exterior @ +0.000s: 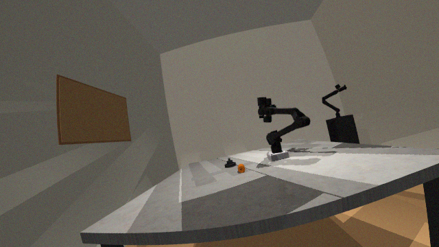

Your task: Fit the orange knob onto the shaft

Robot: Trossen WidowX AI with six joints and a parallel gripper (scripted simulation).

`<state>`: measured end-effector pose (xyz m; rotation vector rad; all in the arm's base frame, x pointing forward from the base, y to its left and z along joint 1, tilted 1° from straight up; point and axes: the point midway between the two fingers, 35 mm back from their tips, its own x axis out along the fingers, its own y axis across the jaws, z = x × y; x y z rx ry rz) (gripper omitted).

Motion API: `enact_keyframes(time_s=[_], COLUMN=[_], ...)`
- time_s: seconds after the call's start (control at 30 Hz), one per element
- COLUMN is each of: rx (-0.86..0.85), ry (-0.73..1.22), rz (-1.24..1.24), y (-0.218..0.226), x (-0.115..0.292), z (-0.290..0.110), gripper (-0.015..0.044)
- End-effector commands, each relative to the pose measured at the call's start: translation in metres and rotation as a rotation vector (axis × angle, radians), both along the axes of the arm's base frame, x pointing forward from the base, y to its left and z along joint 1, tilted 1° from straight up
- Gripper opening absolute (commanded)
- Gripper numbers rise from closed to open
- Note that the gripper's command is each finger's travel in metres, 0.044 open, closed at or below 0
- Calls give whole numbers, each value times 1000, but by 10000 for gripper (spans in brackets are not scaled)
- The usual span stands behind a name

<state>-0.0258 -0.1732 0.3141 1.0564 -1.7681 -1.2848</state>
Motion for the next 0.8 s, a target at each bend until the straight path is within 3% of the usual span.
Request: enact_keyframes(time_s=[0.0,0.17,0.33,0.57,0.77], rx=[7,138,267,462,653], ry=[12,207,334,517,699], rz=[14,372,723,1120,1393], y=[-1,-22,-11,47,123], x=[3,88,179,274,323], z=[0,-1,-17,-56,-99], gripper=[426,440,440,440,440])
